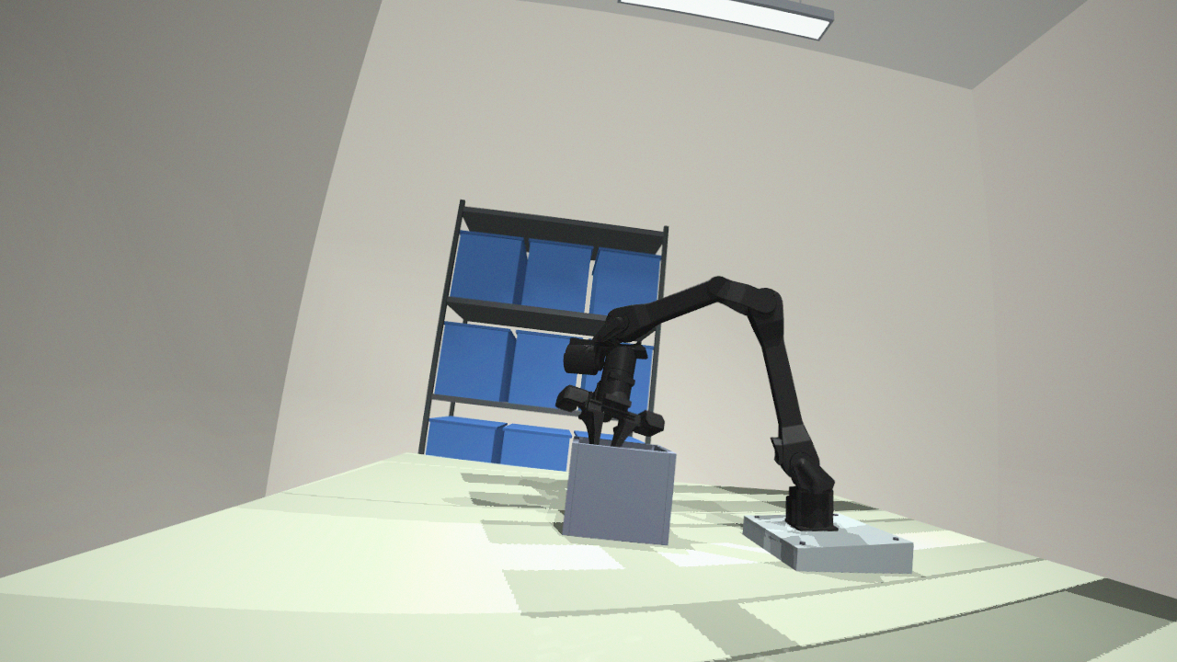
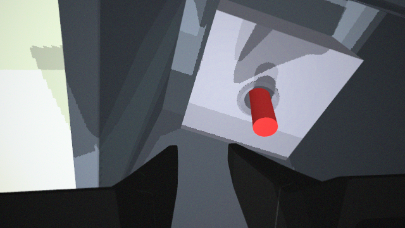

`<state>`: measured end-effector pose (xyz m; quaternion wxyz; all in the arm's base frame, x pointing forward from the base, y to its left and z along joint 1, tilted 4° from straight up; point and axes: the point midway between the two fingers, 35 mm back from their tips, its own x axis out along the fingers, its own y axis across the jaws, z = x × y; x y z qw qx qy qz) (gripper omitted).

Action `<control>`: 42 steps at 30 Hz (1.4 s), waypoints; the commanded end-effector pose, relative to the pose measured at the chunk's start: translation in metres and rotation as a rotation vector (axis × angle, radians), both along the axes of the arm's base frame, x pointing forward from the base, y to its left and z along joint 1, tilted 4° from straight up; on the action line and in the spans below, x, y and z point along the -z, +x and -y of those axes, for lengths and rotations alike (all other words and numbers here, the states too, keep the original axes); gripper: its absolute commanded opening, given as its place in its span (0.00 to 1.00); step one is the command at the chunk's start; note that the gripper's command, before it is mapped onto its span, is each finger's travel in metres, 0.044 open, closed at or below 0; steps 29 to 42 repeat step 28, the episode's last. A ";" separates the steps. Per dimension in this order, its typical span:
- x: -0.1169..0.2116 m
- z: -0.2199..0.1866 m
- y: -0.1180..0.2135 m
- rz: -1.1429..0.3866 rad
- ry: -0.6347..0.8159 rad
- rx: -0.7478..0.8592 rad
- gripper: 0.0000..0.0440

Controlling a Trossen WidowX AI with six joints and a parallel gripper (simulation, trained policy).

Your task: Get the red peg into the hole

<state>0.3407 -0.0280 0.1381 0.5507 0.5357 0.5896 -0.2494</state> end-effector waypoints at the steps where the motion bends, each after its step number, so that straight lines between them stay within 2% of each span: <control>1: -0.008 0.000 0.004 0.028 0.029 -0.007 0.30; 22: -0.023 0.007 0.027 0.137 0.142 -0.067 0.29; 42: -0.024 0.010 0.033 0.167 0.160 -0.089 0.29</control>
